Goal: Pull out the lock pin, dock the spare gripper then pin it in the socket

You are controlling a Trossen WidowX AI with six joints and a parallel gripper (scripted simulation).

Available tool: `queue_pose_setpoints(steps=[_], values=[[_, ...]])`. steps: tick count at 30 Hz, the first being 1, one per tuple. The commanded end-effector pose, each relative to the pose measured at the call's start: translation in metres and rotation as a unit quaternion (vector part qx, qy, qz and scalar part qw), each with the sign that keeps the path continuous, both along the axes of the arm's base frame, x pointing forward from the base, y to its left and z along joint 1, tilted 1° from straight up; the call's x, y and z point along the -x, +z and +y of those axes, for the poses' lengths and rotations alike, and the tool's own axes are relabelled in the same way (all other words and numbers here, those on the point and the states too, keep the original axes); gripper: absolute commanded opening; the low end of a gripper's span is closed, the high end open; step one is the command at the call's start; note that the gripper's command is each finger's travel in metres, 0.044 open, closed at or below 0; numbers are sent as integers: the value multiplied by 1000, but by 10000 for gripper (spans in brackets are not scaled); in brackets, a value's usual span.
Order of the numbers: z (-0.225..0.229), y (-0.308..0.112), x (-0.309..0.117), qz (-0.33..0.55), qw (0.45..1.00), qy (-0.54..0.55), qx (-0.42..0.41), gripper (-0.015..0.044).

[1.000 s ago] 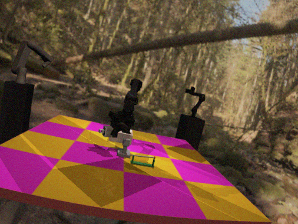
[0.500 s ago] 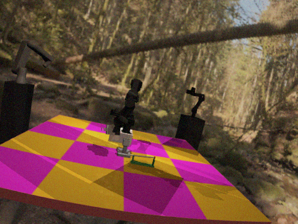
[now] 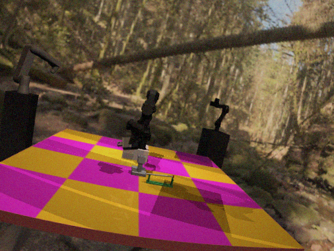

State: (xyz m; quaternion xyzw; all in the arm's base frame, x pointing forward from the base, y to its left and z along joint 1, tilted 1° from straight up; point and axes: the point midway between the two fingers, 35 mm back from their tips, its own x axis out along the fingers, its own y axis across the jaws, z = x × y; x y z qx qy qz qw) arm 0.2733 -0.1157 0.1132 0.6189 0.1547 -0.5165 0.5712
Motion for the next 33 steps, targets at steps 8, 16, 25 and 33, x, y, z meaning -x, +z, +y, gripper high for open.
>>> queue_pose_setpoints(steps=[8,16,25,33], values=[[12,14,5,-119,988,-78,-68,0],[21,19,10,-192,965,-129,-127,0],[31,25,15,-267,926,-179,-198,0],[41,29,20,-325,881,-217,-266,0]])
